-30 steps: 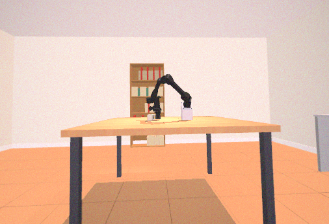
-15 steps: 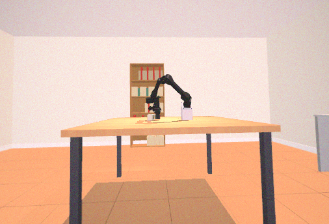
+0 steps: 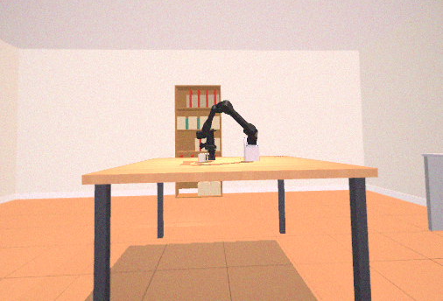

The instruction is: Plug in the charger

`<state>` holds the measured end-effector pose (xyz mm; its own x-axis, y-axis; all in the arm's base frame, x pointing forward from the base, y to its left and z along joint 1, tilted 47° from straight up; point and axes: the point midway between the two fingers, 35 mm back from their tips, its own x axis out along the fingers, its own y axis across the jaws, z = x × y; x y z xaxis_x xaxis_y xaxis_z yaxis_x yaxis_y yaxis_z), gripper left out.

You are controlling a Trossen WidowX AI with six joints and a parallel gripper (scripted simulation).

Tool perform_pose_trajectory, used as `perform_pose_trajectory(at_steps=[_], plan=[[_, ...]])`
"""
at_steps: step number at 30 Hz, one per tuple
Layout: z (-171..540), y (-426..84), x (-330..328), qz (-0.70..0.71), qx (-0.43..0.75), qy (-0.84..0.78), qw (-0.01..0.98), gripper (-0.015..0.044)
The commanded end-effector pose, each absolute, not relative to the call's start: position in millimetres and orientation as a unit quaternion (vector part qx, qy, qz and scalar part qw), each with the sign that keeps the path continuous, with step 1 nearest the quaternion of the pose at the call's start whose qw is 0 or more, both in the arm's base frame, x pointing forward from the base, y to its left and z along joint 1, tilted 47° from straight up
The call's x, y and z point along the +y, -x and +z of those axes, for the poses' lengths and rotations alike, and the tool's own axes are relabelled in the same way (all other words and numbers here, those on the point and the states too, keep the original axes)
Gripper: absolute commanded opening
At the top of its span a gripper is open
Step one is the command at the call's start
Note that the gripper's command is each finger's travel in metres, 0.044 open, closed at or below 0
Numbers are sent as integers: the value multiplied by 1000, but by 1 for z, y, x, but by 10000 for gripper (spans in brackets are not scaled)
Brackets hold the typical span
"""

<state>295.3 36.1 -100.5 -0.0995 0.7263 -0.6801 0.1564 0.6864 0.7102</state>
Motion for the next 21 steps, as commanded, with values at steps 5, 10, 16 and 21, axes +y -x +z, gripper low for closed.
perform_pose_trajectory(at_steps=[5, 10, 16, 21], plan=[[-100, -297, 36, 240, 701, -318, 592, 0], [-100, -297, 36, 240, 701, -318, 592, 0], [-100, -299, 36, 240, 701, -318, 592, 0], [-101, -301, 36, 240, 701, -318, 592, 0]])
